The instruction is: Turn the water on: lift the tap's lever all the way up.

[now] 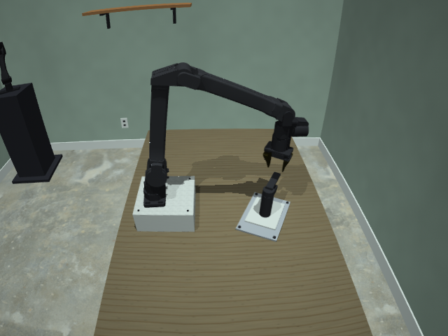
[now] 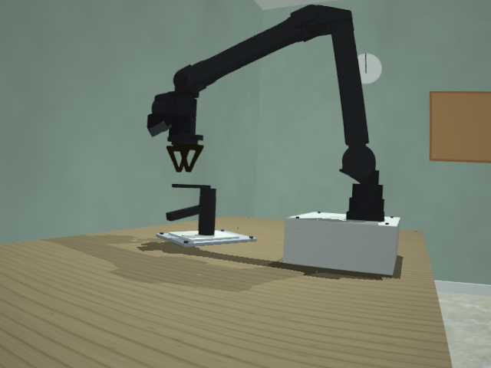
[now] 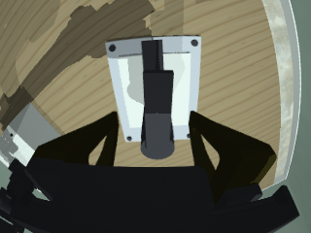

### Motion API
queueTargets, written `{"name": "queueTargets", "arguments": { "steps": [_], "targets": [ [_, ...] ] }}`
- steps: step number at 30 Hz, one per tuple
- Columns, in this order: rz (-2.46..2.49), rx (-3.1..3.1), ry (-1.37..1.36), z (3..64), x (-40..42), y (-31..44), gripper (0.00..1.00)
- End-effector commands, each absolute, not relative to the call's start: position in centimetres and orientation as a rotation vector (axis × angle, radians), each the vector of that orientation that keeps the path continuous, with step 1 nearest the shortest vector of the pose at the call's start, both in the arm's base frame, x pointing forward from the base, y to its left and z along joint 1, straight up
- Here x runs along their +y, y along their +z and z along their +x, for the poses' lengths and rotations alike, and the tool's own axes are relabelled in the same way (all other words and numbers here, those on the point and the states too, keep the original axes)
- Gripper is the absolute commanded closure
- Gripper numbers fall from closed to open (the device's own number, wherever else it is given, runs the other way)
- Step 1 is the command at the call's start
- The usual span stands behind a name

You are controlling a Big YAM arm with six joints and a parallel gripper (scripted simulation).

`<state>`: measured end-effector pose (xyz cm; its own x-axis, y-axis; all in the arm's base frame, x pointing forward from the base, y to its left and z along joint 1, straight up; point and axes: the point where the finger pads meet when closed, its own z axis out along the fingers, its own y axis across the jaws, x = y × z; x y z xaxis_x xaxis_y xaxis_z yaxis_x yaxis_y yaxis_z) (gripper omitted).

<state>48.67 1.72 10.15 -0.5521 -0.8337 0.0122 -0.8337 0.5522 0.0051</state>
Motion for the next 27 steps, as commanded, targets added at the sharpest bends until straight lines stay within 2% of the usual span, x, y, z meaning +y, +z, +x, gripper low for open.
{"name": "queueTargets", "arguments": {
  "steps": [1,27],
  "targets": [
    [1.51,-2.749,0.009,49.4,1.9,9.1,0.38],
    [1.514,-2.764,0.022,49.5,1.8,7.8,0.38]
  ]
}}
